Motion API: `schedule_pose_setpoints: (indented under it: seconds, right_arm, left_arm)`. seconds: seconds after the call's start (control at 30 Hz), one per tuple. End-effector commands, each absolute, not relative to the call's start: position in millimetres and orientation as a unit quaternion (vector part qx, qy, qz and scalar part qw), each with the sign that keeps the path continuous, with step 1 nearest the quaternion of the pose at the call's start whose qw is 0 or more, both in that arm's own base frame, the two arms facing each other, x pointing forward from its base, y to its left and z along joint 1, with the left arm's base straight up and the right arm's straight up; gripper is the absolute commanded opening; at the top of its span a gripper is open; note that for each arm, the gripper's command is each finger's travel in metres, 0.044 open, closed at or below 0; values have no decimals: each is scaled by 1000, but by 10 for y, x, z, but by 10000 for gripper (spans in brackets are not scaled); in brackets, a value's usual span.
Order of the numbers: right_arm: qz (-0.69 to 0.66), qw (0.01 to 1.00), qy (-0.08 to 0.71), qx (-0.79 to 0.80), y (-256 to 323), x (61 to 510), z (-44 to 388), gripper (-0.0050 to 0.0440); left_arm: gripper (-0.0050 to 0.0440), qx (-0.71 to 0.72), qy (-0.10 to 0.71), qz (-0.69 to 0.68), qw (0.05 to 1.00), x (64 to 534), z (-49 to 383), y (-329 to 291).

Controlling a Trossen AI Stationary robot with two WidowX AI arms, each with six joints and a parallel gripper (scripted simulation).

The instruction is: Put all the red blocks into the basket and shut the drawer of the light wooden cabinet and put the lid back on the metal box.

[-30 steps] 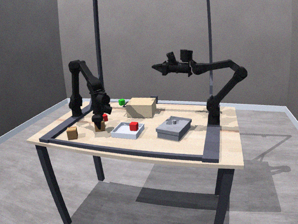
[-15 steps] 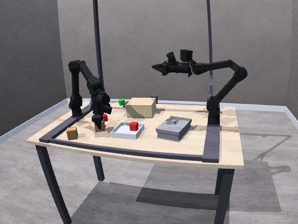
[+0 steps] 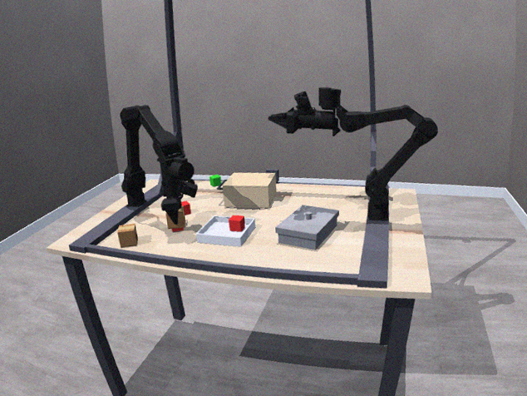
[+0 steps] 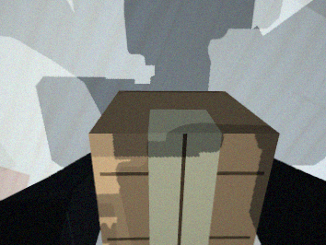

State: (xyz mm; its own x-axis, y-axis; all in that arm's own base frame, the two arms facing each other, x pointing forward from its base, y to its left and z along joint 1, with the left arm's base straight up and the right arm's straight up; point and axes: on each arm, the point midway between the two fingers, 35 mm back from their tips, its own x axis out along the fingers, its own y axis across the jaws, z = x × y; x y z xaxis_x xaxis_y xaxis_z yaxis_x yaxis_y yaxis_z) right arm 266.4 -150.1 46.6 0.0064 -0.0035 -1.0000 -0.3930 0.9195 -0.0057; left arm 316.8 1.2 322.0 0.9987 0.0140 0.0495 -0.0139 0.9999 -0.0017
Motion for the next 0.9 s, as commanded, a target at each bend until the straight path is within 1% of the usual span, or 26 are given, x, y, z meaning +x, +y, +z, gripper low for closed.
schedule_pose_setpoints:
  seconds: [0.0, 0.87]
  right_arm:
    - [133, 709, 674, -158, -1525, 2747, 675, -50]
    - [136, 709, 673, -160, -1502, 2729, 1058, -50]
  left_arm:
    - [135, 1, -44, 6, 999, 3133, 3356, 5]
    - [135, 1, -44, 6, 999, 3133, 3356, 5]
